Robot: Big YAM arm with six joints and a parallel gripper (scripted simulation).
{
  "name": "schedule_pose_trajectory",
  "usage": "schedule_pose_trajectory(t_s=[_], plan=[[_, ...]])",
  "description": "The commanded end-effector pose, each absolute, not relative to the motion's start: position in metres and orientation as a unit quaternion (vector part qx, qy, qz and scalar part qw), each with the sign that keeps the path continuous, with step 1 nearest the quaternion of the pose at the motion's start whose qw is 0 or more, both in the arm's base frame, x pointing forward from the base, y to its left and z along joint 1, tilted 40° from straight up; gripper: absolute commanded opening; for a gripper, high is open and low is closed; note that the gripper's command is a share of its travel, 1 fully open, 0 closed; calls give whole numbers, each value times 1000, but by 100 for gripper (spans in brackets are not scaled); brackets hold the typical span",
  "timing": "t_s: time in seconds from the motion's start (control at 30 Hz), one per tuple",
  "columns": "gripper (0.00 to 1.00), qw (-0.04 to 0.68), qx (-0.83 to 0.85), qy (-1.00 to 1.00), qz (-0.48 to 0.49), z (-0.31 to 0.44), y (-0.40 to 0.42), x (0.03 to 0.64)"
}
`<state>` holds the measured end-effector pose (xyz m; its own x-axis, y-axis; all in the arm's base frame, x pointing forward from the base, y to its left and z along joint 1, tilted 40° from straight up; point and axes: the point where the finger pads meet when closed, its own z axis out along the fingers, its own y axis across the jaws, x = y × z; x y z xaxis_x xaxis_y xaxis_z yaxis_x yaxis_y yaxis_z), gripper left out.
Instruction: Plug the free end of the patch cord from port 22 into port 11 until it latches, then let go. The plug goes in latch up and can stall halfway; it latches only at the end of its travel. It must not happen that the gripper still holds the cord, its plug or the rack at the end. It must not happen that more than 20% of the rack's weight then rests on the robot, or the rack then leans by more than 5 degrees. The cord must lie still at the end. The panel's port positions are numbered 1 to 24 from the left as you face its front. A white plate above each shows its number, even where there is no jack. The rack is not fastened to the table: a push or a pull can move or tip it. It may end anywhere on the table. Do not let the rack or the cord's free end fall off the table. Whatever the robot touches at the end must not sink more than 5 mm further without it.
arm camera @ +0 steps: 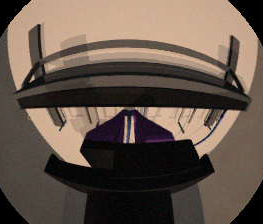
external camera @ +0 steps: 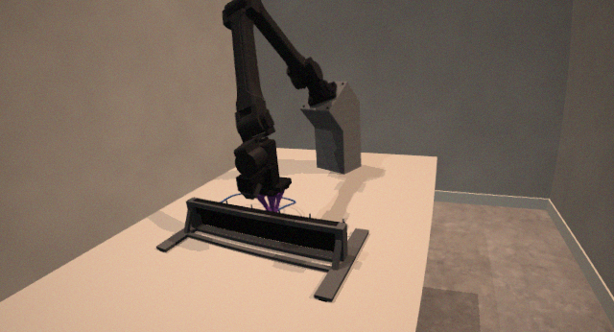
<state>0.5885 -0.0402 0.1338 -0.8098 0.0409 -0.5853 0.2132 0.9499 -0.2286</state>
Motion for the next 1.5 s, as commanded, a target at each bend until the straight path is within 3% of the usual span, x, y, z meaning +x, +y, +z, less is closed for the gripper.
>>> schedule_pose_trajectory(t_s=[0.0,1.47], plan=[[0,335,76,929,-140,162,-44,612],[0,347,74,924,-140,172,-44,618]])
